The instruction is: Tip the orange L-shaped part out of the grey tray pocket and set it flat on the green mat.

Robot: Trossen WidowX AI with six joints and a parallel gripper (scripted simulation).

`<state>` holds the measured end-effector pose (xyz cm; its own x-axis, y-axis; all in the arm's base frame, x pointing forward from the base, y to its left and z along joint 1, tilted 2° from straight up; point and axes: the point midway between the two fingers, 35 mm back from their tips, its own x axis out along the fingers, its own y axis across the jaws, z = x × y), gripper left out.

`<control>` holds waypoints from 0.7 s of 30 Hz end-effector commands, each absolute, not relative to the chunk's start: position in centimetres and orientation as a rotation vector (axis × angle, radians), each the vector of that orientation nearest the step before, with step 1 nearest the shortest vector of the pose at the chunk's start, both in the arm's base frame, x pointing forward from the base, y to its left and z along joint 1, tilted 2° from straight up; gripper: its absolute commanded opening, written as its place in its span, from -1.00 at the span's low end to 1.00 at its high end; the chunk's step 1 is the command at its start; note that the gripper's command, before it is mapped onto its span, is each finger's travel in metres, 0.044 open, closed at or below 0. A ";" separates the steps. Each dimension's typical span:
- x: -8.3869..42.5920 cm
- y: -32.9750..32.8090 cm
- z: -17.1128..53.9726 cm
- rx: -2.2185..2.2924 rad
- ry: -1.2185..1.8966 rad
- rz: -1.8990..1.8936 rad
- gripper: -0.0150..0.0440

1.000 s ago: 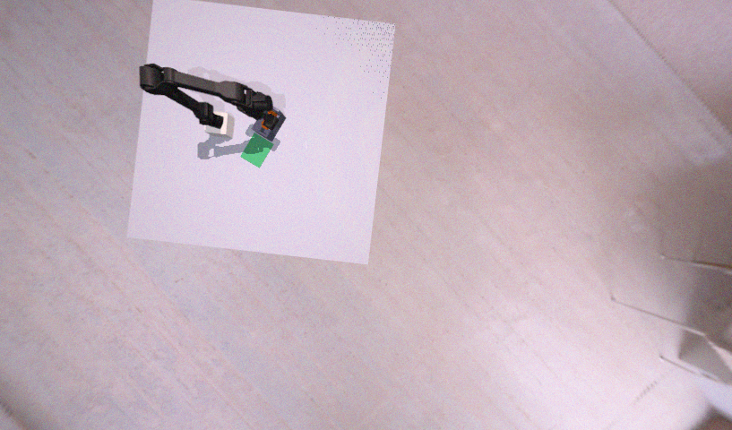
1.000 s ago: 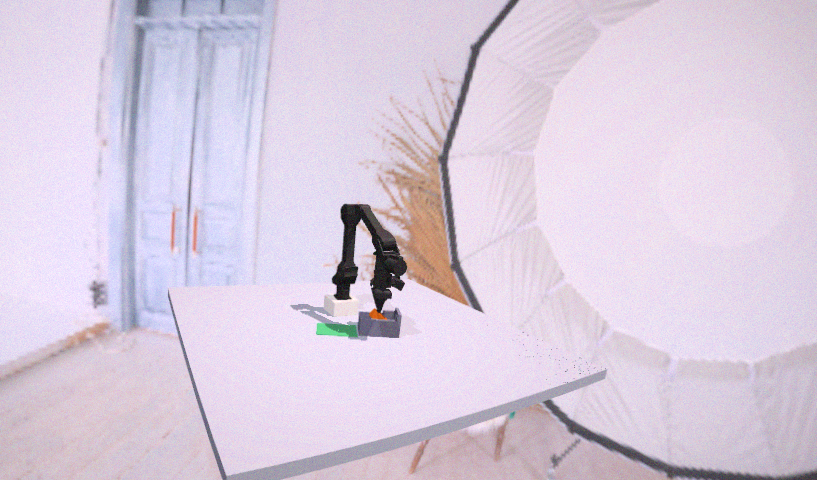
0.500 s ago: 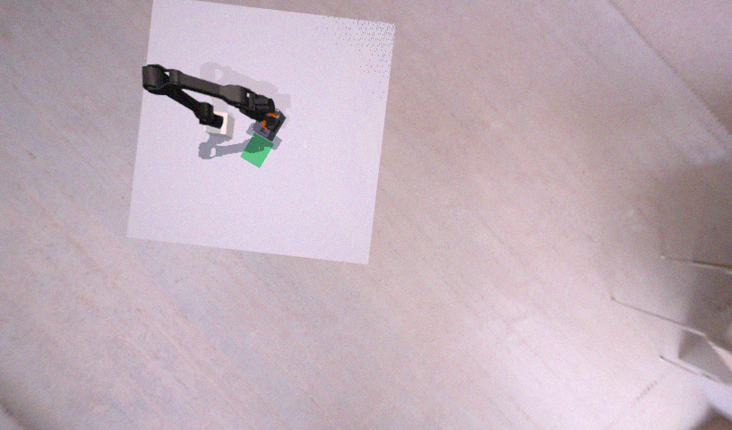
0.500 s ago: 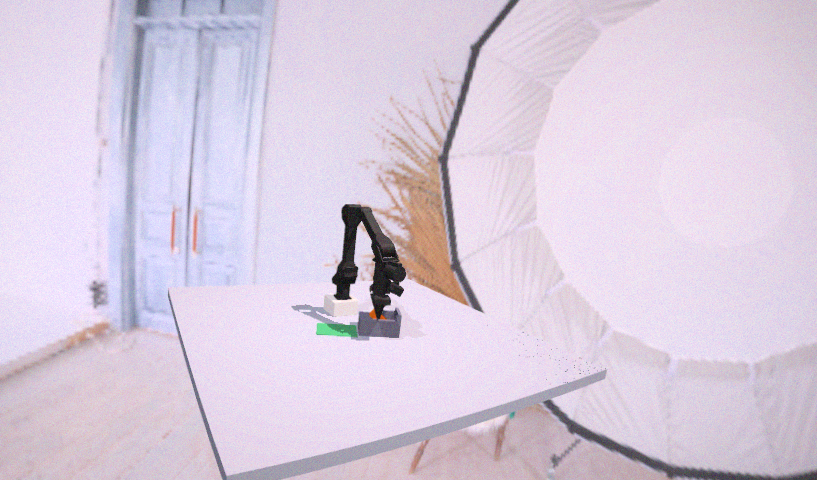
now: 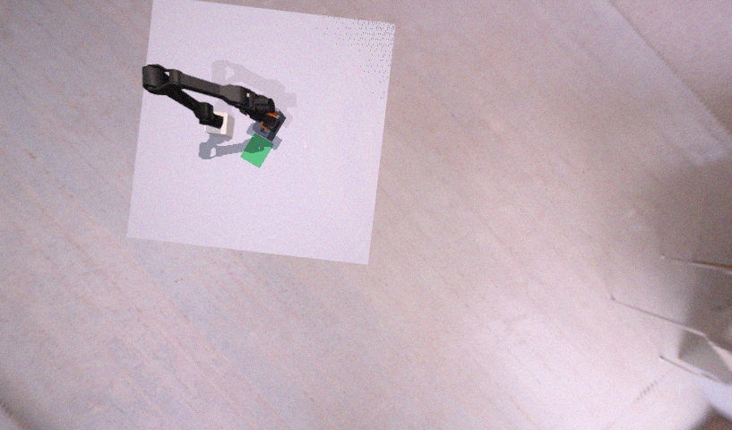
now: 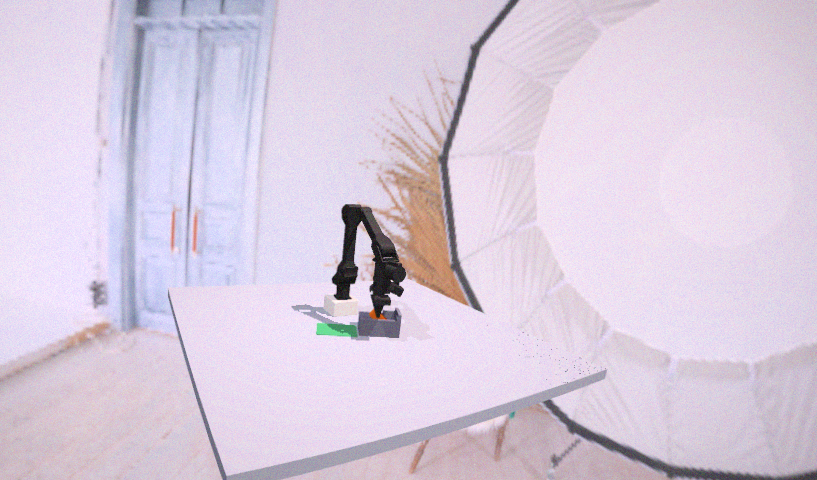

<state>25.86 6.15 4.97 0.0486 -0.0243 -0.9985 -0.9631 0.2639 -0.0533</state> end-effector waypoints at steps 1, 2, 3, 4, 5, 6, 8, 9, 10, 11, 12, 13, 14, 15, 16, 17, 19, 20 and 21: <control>25.9 6.2 5.0 -1.046 1.299 0.965 -0.30; 25.9 6.2 5.0 -1.046 1.299 0.965 -0.39; 25.9 6.2 5.0 -1.046 1.299 0.965 -0.48; 25.9 6.2 5.0 -1.046 1.299 0.965 -0.49; 25.9 6.2 5.0 -1.046 1.299 0.965 -0.49; 25.9 6.2 5.0 -1.046 1.299 0.965 -0.49; 25.9 6.2 5.0 -1.047 1.299 0.965 -0.49; 25.9 6.2 5.1 -1.047 1.299 0.965 -0.49; 25.8 6.2 5.2 -1.047 1.299 0.966 -0.49; 25.8 6.2 5.3 -1.047 1.299 0.966 -0.49; 25.8 6.2 5.4 -1.047 1.299 0.966 -0.49; 25.8 6.2 5.5 -1.047 1.300 0.966 -0.49; 25.8 6.2 5.7 -1.047 1.300 0.967 -0.49; 25.8 6.2 5.8 -1.048 1.300 0.967 -0.49; 25.8 6.2 6.0 -1.048 1.300 0.967 -0.49; 25.8 6.2 6.1 -1.048 1.300 0.967 -0.49; 25.8 6.2 6.5 -1.048 1.300 0.968 -0.49; 25.8 6.2 6.6 -1.048 1.300 0.968 -0.49; 25.7 6.2 6.8 -1.049 1.300 0.968 -0.49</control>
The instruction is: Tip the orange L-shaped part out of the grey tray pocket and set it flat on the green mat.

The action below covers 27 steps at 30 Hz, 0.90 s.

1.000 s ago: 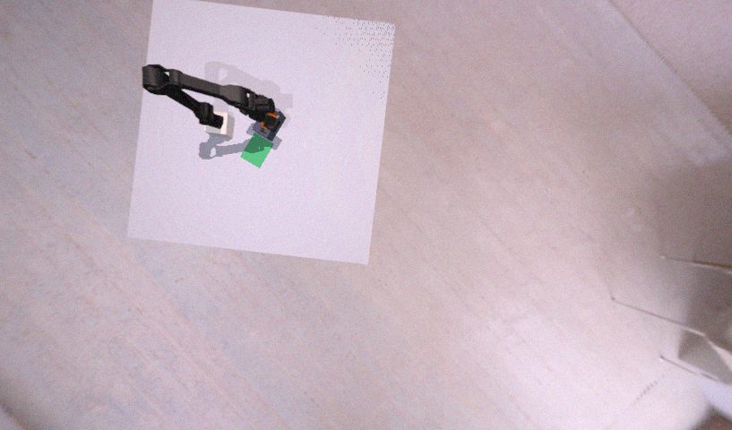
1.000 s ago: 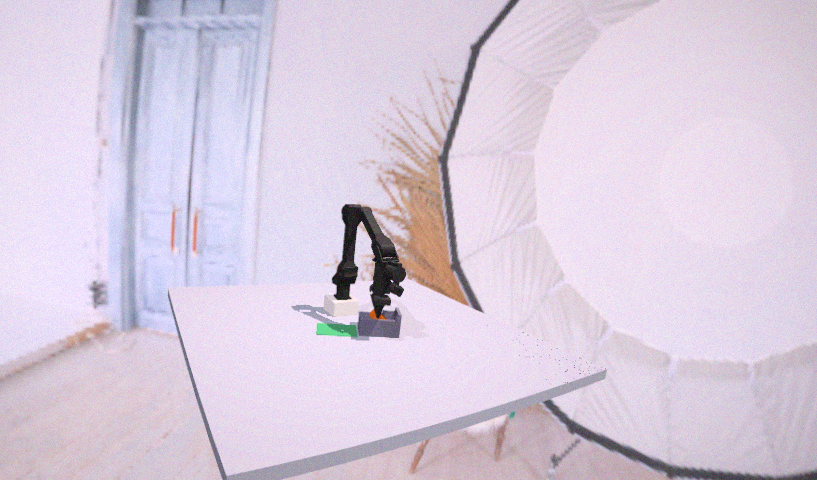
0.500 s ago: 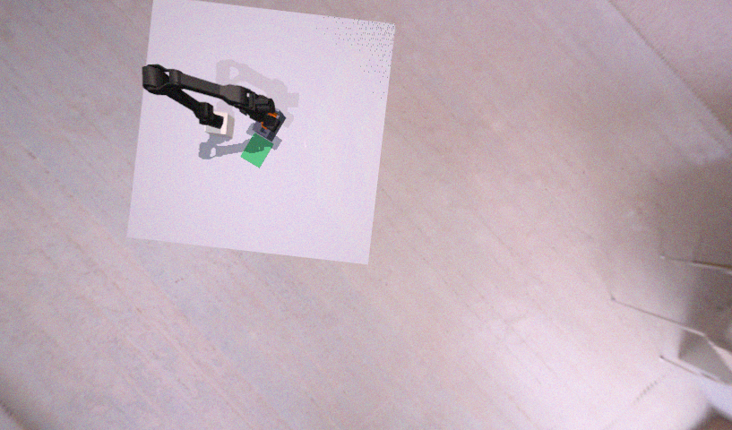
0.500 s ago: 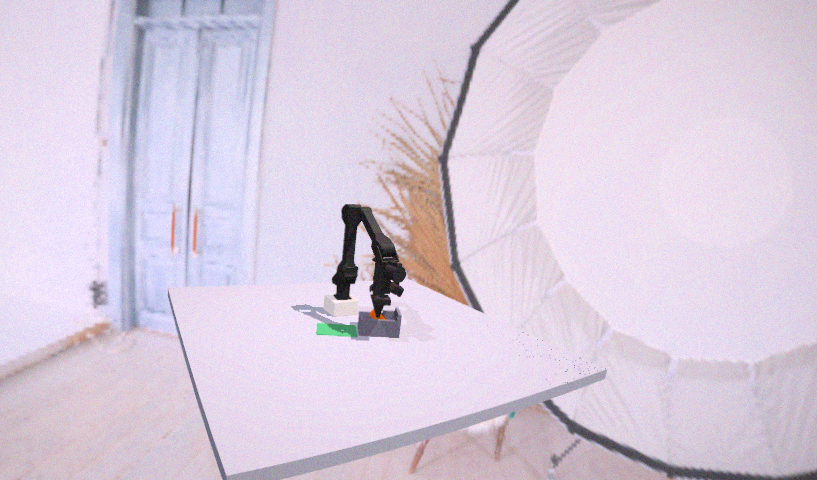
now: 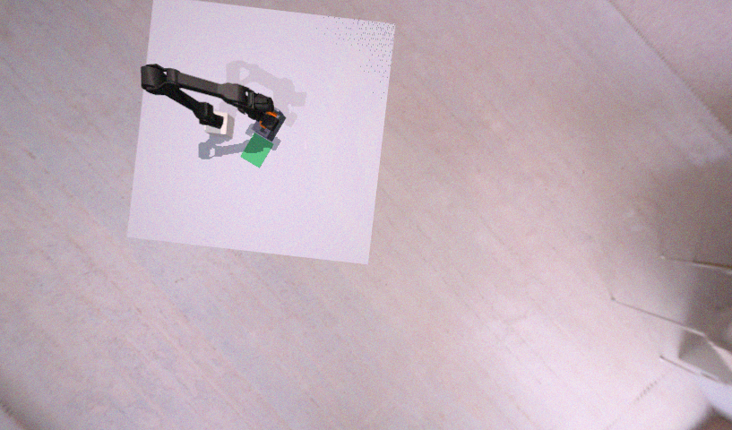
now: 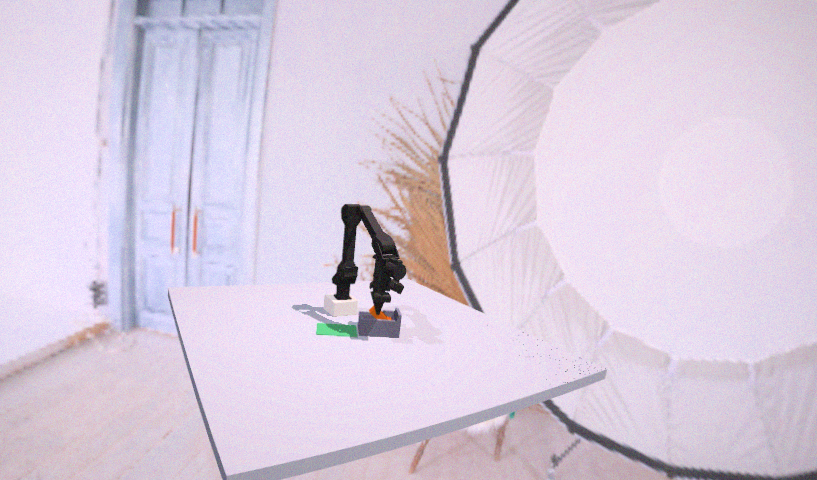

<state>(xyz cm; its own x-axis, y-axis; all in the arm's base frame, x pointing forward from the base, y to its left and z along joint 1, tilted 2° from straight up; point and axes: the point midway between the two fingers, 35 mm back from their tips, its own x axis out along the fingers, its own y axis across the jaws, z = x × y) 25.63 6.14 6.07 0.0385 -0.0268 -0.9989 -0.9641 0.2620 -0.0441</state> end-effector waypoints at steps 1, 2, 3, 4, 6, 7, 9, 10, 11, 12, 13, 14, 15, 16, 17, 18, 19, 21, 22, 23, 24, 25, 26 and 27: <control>25.7 6.2 6.9 -1.049 1.300 0.968 -0.49; 25.7 6.2 7.1 -1.049 1.301 0.968 -0.49; 25.7 6.2 7.2 -1.049 1.301 0.968 -0.49; 25.7 6.2 7.4 -1.049 1.301 0.969 -0.49; 25.7 6.2 7.7 -1.049 1.301 0.969 -0.49; 25.7 6.2 7.9 -1.049 1.301 0.969 -0.49; 25.7 6.2 8.2 -1.049 1.301 0.969 -0.49; 25.7 6.2 8.3 -1.049 1.301 0.969 -0.49; 25.7 6.2 8.5 -1.049 1.301 0.969 -0.49; 25.6 6.2 8.6 -1.049 1.301 0.969 -0.49; 25.6 6.2 8.8 -1.049 1.301 0.969 -0.49; 25.6 6.2 8.9 -1.049 1.301 0.969 -0.49; 25.6 6.2 9.1 -1.049 1.301 0.969 -0.49; 25.6 6.2 9.3 -1.049 1.301 0.969 -0.49; 25.6 6.2 9.4 -1.049 1.301 0.969 -0.49; 25.6 6.3 9.6 -1.049 1.301 0.969 -0.49; 25.6 6.3 9.7 -1.049 1.301 0.969 -0.49; 25.6 6.3 10.0 -1.049 1.301 0.969 -0.49; 25.6 6.3 10.2 -1.049 1.301 0.969 -0.49; 25.6 6.3 10.3 -1.049 1.301 0.969 -0.49; 25.6 6.3 10.5 -1.049 1.301 0.969 -0.49; 25.6 6.3 10.6 -1.049 1.301 0.969 -0.49; 25.6 6.3 10.8 -1.049 1.301 0.969 -0.49; 25.5 6.3 10.9 -1.049 1.301 0.969 -0.49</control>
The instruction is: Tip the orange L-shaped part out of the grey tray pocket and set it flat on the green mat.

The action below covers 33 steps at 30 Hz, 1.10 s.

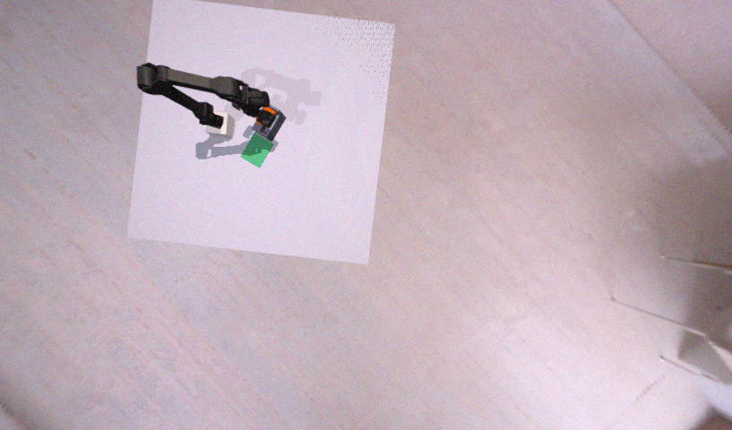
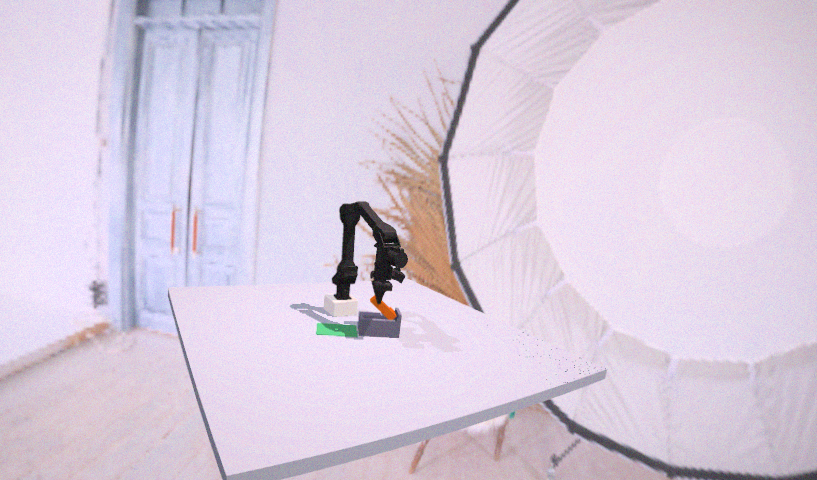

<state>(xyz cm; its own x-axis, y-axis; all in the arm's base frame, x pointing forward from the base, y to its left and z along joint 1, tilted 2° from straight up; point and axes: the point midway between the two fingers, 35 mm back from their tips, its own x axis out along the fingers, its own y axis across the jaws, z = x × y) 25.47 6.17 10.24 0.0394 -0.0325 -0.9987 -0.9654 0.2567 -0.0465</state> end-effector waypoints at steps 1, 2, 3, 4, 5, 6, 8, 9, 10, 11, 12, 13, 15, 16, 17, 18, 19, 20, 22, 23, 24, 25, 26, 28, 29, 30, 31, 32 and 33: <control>25.5 6.3 11.1 -1.049 1.301 0.969 -0.49; 25.5 6.3 11.2 -1.049 1.301 0.969 -0.49; 25.5 6.3 11.4 -1.049 1.301 0.969 -0.49; 25.5 6.3 11.6 -1.049 1.301 0.969 -0.49; 25.5 6.3 11.7 -1.049 1.301 0.969 -0.49; 25.5 6.3 11.9 -1.049 1.301 0.969 -0.49; 25.5 6.3 12.2 -1.049 1.301 0.969 -0.49; 25.5 6.3 12.4 -1.049 1.301 0.969 -0.49; 25.5 6.3 12.5 -1.049 1.301 0.969 -0.49; 25.5 6.3 12.7 -1.049 1.301 0.969 -0.49; 25.5 6.3 12.8 -1.049 1.301 0.969 -0.49; 25.5 6.3 13.0 -1.049 1.301 0.969 -0.49; 25.4 6.3 13.3 -1.049 1.301 0.969 -0.49; 25.4 6.3 13.3 -1.049 1.301 0.969 -0.49; 25.4 6.3 13.2 -1.049 1.301 0.969 -0.49; 25.4 6.3 13.2 -1.049 1.301 0.969 -0.49; 25.4 6.3 13.2 -1.049 1.301 0.969 -0.49; 25.4 6.3 13.3 -1.049 1.301 0.969 -0.49; 25.4 6.3 13.5 -1.049 1.301 0.969 -0.49; 25.4 6.3 13.5 -1.049 1.301 0.969 -0.49; 25.3 6.1 13.5 -1.049 1.301 0.969 -0.49; 25.3 5.9 13.4 -1.050 1.301 0.969 -0.49; 25.2 5.6 13.4 -1.050 1.301 0.969 -0.49; 25.0 4.9 13.3 -1.050 1.302 0.969 -0.49; 24.8 4.5 13.3 -1.050 1.302 0.969 -0.49; 24.7 4.0 13.3 -1.051 1.303 0.968 -0.49; 24.6 3.6 13.3 -1.051 1.303 0.968 -0.49; 24.5 3.2 13.2 -1.051 1.303 0.968 -0.49; 24.3 2.8 13.2 -1.052 1.304 0.968 -0.49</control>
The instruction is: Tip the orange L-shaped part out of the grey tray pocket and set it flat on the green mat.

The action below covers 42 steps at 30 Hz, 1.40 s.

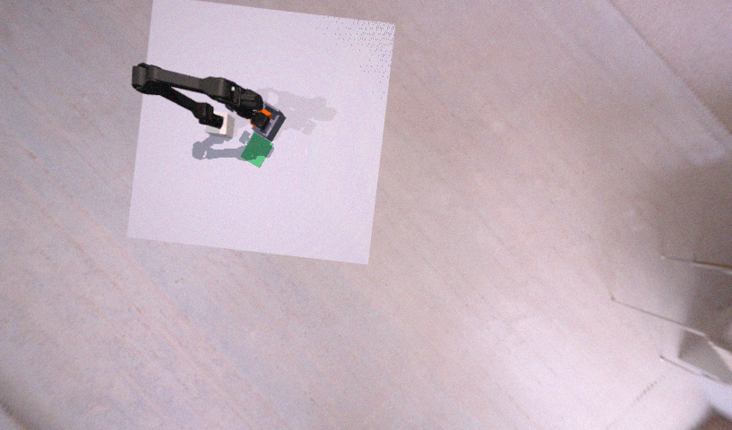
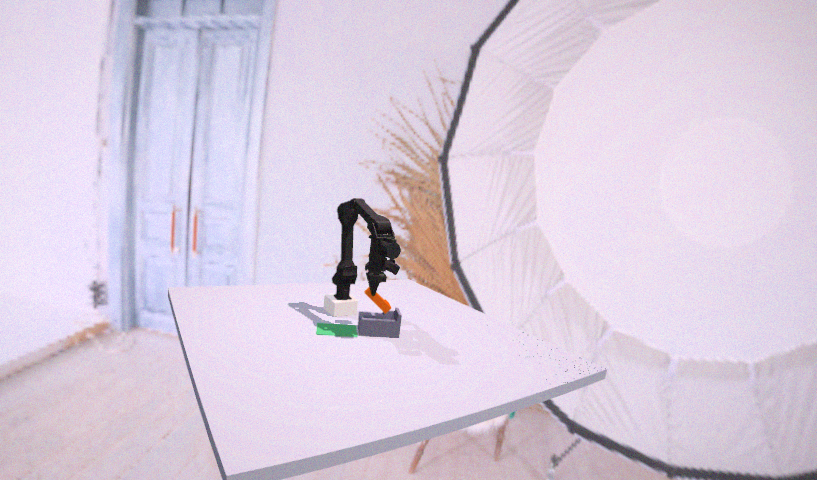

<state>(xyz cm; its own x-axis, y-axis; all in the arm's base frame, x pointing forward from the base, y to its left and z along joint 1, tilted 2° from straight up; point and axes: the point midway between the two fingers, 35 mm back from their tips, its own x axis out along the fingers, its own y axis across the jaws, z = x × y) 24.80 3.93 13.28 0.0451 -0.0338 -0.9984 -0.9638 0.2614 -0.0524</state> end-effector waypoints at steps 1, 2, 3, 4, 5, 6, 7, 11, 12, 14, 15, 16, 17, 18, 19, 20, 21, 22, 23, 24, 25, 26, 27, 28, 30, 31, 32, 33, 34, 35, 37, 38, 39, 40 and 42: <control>24.2 2.4 13.2 -1.052 1.304 0.968 -0.49; 24.1 2.0 13.2 -1.052 1.304 0.968 -0.49; 23.9 1.6 13.2 -1.052 1.305 0.967 -0.49; 23.8 1.2 13.2 -1.053 1.305 0.967 -0.49; 23.7 0.8 13.2 -1.053 1.305 0.967 -0.49; 23.6 0.5 13.2 -1.053 1.306 0.967 -0.49; 23.4 0.1 13.2 -1.053 1.306 0.967 -0.49; 22.9 -1.5 13.2 -1.055 1.307 0.966 -0.49; 22.8 -1.9 13.2 -1.055 1.308 0.966 -0.49; 22.6 -2.5 13.2 -1.055 1.308 0.966 -0.49; 22.4 -2.9 13.3 -1.055 1.309 0.966 -0.49; 22.3 -3.2 13.3 -1.056 1.309 0.965 -0.49; 22.2 -3.6 13.3 -1.056 1.309 0.965 -0.49; 22.1 -3.9 13.3 -1.056 1.309 0.965 -0.49; 21.9 -4.2 13.3 -1.056 1.310 0.965 -0.49; 21.8 -4.6 13.3 -1.057 1.310 0.965 -0.49; 21.7 -4.9 13.3 -1.057 1.310 0.965 -0.49; 21.6 -5.3 13.3 -1.057 1.311 0.965 -0.49; 21.4 -5.6 13.3 -1.057 1.311 0.965 -0.49; 21.3 -5.9 13.3 -1.058 1.311 0.964 -0.49; 21.1 -6.3 13.3 -1.058 1.312 0.964 -0.49; 21.0 -6.6 13.3 -1.058 1.312 0.964 -0.49; 20.9 -6.9 13.3 -1.058 1.312 0.964 -0.49; 20.7 -7.3 13.3 -1.058 1.313 0.964 -0.49; 20.4 -7.9 13.3 -1.059 1.313 0.964 -0.49; 20.3 -8.2 13.4 -1.059 1.314 0.964 -0.49; 20.1 -8.5 13.4 -1.059 1.314 0.964 -0.49; 19.9 -8.8 13.4 -1.059 1.314 0.964 -0.49; 19.8 -9.1 13.4 -1.060 1.315 0.963 -0.49; 19.7 -9.2 13.4 -1.060 1.315 0.963 -0.49; 19.7 -9.3 13.3 -1.060 1.315 0.963 -0.49; 19.7 -9.3 13.3 -1.060 1.315 0.963 -0.49; 19.7 -9.3 13.2 -1.060 1.315 0.963 -0.49; 19.7 -9.3 13.1 -1.060 1.315 0.963 -0.49; 19.7 -9.3 12.8 -1.060 1.315 0.963 -0.49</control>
<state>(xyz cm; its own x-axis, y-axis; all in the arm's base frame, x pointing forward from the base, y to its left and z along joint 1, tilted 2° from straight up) 19.78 -9.26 13.21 0.0401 -0.0464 -0.9981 -0.9634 0.2630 -0.0510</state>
